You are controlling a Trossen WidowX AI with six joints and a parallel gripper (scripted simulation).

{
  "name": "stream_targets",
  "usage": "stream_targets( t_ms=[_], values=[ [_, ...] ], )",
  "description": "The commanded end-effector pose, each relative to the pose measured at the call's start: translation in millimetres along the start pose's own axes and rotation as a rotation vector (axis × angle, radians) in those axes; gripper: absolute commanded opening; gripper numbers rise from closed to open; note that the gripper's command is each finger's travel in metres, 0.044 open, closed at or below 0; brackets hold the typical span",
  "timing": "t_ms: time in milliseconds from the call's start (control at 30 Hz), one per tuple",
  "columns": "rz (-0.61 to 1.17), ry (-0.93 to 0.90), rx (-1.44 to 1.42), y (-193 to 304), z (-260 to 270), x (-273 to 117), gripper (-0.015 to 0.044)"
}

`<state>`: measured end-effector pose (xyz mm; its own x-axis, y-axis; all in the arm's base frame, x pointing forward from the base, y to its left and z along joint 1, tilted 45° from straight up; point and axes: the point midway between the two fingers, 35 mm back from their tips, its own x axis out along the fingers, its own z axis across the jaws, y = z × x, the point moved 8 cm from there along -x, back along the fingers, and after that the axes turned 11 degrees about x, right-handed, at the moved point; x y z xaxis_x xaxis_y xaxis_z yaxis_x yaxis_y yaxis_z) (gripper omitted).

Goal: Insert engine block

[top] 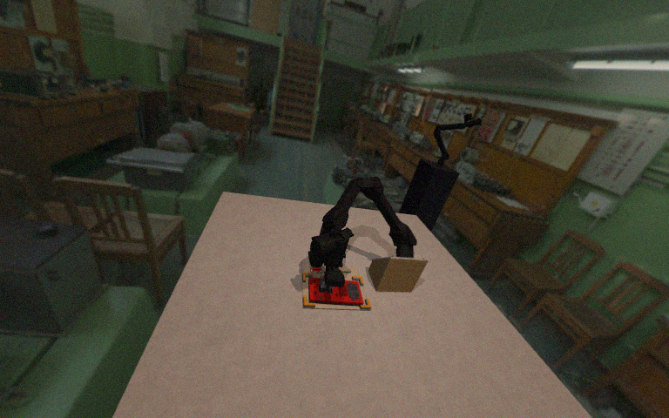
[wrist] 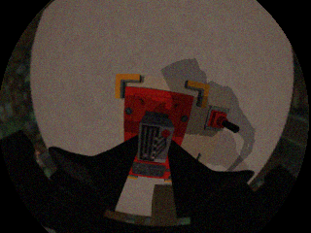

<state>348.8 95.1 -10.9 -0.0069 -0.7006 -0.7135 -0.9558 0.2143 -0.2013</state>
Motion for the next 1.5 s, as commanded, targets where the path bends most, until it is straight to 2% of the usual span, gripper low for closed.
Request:
stream_targets(
  t_ms=[0,1467],
  values=[
    [0.001,-0.003,-0.003,0.1,0.3,-0.1,0.0158],
    [0.001,-0.002,-0.007,0.8,0.7,7.0,0.0158]
  ],
)
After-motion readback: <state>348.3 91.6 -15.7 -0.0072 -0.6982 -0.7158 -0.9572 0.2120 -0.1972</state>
